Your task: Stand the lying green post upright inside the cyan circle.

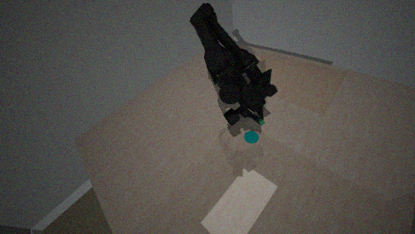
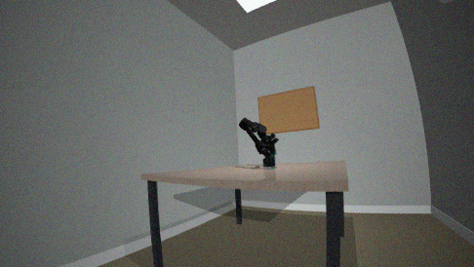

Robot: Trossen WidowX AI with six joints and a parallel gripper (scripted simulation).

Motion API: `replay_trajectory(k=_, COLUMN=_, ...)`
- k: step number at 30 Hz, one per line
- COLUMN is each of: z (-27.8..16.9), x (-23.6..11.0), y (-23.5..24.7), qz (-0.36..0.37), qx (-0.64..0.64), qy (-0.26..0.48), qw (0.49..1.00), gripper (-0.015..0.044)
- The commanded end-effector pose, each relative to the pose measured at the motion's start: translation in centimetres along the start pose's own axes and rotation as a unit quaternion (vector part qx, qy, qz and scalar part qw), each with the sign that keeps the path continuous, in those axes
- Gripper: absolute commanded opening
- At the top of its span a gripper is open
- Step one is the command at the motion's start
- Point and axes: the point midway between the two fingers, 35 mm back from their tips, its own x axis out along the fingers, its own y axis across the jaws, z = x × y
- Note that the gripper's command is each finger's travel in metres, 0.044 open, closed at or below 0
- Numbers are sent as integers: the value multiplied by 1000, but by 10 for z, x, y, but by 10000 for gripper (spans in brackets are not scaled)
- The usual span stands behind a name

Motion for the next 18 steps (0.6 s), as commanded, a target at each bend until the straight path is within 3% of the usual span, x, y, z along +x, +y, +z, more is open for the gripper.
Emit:
replay_trajectory(k=1, z=-3, x=2, y=0, qz=7, qx=-2, qy=-14, qw=1000, gripper=22)
replay_trajectory(k=18, z=-3, x=3, y=-1, qz=22, qx=-5, qy=-75, qw=997, gripper=22)
